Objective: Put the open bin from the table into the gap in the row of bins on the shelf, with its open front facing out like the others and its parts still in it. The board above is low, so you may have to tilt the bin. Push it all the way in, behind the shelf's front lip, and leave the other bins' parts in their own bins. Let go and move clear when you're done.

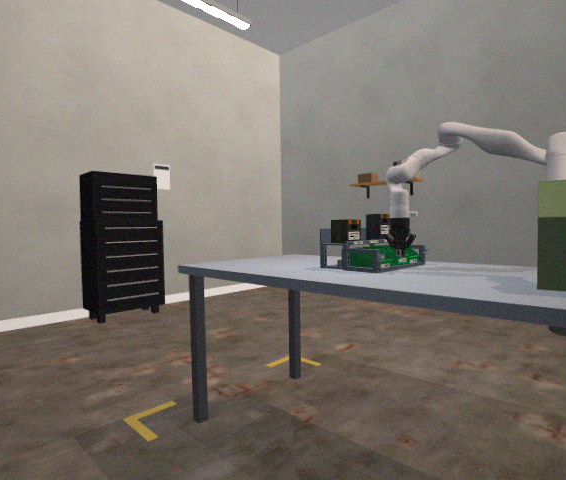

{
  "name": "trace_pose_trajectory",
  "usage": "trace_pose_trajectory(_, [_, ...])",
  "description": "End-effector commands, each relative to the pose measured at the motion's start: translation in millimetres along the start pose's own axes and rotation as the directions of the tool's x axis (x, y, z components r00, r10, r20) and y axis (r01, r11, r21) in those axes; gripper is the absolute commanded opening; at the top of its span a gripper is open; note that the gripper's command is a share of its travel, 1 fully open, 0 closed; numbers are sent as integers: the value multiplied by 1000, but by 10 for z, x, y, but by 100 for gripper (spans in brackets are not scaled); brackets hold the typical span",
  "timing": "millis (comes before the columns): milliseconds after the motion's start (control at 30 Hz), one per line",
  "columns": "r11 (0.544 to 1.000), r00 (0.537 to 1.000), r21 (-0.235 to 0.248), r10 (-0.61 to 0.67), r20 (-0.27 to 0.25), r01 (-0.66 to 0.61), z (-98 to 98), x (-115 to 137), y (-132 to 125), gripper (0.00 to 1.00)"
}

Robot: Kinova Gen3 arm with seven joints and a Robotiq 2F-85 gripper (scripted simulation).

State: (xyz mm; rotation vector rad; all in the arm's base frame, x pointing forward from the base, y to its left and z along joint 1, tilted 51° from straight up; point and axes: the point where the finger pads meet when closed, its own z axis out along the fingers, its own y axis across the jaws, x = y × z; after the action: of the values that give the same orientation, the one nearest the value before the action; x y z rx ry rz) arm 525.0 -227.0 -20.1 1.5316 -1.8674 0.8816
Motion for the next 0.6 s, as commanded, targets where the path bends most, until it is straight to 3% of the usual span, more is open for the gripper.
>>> trace_pose_trajectory(0, [1000, 1000, 6, 0, 3, 0, -31, -12, -23, 10])
trace_pose_trajectory(567, [1000, 1000, 6, 0, 3, 0, -53, -21, -98, 10])
